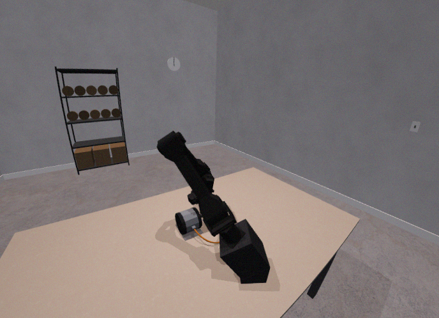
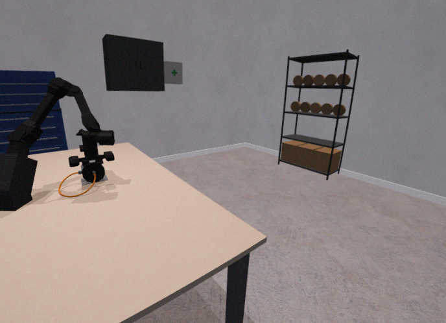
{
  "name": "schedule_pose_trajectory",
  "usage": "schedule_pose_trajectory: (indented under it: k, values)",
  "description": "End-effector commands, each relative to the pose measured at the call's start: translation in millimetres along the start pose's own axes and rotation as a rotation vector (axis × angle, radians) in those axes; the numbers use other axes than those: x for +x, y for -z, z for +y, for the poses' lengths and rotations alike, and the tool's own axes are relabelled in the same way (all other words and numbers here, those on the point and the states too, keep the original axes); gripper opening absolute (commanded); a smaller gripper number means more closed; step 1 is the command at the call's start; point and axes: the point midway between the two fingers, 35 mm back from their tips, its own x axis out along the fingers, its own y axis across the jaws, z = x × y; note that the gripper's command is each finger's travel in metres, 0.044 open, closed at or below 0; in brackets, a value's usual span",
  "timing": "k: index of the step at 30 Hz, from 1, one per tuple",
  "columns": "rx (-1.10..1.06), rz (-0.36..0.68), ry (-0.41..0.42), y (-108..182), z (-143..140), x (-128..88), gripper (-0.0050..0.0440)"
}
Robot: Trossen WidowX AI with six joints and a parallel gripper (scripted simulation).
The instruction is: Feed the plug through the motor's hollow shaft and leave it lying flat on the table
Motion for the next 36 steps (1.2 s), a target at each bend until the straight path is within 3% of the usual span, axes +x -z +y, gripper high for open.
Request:
schedule_pose_trajectory:
  k: [1,36]
  values:
    - [0.002,0.0,0.003,-1.1,-0.5,-0.4,0.0]
    - [0.002,0.0,0.003,-5.1,-0.5,0.3,0.0]
